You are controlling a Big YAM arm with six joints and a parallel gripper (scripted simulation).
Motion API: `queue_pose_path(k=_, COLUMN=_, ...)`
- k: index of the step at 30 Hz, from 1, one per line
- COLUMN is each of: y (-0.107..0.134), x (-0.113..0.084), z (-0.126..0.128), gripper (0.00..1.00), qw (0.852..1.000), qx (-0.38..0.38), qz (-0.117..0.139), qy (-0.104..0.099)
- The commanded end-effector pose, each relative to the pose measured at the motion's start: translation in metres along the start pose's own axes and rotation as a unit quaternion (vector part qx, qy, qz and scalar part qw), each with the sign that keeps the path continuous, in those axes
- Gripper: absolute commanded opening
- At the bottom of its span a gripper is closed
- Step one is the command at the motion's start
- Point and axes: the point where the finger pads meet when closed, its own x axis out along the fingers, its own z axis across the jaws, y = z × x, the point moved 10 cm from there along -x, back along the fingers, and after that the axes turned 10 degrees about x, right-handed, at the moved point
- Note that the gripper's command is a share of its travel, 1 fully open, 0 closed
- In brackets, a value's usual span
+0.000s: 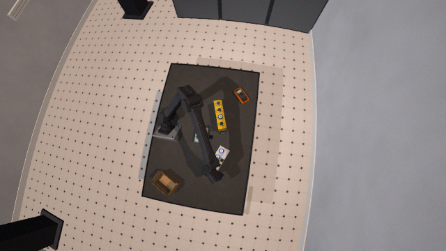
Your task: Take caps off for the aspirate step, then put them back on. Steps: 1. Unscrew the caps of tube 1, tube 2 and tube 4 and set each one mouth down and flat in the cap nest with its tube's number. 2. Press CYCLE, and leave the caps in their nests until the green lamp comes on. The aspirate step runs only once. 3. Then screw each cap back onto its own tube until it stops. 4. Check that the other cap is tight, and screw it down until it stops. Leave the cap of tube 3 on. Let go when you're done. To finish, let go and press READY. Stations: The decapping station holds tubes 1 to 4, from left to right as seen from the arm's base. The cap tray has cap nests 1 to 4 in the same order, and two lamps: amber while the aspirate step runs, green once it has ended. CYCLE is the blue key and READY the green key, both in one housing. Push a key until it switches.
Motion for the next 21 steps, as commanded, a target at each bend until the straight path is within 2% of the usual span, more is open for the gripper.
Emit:
queue_pose_path(k=1, y=-0.012, x=-0.041, z=0.001, gripper=0.47, qw=1.0, qx=-0.016, qz=-0.024, qy=0.0)
queue_pose_path(k=3, y=-0.012, x=-0.051, z=0.0, gripper=0.47, qw=1.0, qx=-0.016, qz=-0.024, qy=0.0)
queue_pose_path(k=5, y=-0.012, x=-0.051, z=0.0, gripper=0.47, qw=1.0, qx=-0.016, qz=-0.024, qy=0.0)
queue_pose_path(k=6, y=-0.004, x=-0.027, z=-0.003, gripper=0.47, qw=1.0, qx=-0.007, qz=0.009, qy=-0.004)
queue_pose_path(k=7, y=-0.012, x=-0.044, z=-0.006, gripper=0.47, qw=1.0, qx=-0.009, qz=-0.007, qy=-0.003)
queue_pose_path(k=10, y=-0.011, x=-0.077, z=0.0, gripper=0.47, qw=1.0, qx=-0.016, qz=-0.025, qy=0.001)
queue_pose_path(k=18, y=-0.009, x=-0.117, z=0.0, gripper=0.47, qw=1.0, qx=-0.016, qz=-0.026, qy=0.002)
queue_pose_path(k=19, y=-0.01, x=-0.106, z=-0.007, gripper=0.47, qw=1.0, qx=-0.01, qz=-0.016, qy=-0.003)
queue_pose_path(k=20, y=-0.006, x=-0.096, z=0.0, gripper=0.47, qw=1.0, qx=-0.009, qz=-0.008, qy=-0.001)
queue_pose_path(k=21, y=-0.006, x=-0.096, z=0.0, gripper=0.47, qw=1.0, qx=-0.009, qz=-0.008, qy=-0.001)
